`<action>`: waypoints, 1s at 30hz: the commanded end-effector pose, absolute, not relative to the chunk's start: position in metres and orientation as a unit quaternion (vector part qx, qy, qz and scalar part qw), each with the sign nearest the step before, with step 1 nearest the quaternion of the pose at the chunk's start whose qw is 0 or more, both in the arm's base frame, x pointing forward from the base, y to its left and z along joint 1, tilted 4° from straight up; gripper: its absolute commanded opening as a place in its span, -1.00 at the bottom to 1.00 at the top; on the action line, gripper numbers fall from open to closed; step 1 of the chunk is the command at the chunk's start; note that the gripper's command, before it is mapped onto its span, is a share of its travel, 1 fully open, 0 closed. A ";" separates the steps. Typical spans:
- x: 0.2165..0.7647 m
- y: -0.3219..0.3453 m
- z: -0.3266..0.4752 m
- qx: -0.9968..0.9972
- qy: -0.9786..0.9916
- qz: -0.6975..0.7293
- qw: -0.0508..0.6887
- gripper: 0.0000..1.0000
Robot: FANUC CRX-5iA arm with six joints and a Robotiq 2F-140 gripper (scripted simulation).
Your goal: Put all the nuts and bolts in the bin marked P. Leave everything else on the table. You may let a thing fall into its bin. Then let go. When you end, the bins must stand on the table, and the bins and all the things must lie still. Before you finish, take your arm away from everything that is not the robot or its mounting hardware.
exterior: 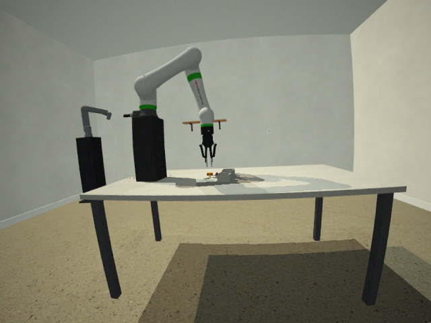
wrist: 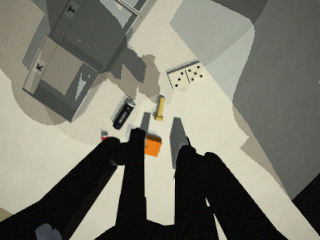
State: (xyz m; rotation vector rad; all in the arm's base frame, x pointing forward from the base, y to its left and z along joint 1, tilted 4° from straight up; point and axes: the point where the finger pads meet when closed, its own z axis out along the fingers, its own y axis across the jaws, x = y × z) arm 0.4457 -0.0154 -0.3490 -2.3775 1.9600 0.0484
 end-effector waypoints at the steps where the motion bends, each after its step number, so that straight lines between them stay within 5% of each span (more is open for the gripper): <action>1: 0.446 -0.016 -0.349 -0.771 0.636 0.016 0.030 -0.64; 30: 0.447 -0.011 -0.419 -0.771 0.636 0.016 0.030 -0.64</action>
